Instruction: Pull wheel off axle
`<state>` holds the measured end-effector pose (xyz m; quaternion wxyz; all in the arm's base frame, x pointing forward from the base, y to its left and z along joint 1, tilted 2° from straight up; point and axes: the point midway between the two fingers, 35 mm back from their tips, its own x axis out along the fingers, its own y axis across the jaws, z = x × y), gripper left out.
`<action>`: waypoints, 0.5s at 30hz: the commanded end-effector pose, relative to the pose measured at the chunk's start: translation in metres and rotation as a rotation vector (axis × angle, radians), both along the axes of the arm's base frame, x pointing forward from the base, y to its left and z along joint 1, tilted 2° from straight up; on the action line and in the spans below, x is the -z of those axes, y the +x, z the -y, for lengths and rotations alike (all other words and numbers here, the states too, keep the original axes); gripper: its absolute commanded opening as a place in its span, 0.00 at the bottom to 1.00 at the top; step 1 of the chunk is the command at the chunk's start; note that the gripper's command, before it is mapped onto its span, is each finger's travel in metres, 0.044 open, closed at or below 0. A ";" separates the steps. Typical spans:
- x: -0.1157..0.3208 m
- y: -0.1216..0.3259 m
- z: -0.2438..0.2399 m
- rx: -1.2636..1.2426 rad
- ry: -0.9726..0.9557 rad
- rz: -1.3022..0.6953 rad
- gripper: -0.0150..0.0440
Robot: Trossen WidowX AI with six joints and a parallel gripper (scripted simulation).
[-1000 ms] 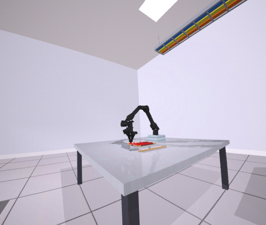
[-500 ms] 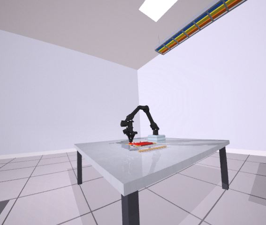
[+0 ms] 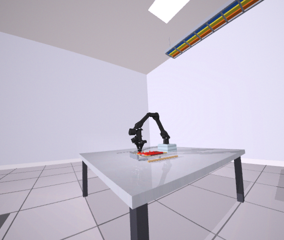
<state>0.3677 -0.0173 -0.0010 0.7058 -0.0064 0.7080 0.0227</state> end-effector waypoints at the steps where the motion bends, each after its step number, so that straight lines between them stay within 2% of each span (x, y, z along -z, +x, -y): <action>1: -0.009 -0.001 0.000 0.000 -0.002 0.003 0.25; 15: -0.014 -0.001 0.000 0.000 -0.003 0.004 0.25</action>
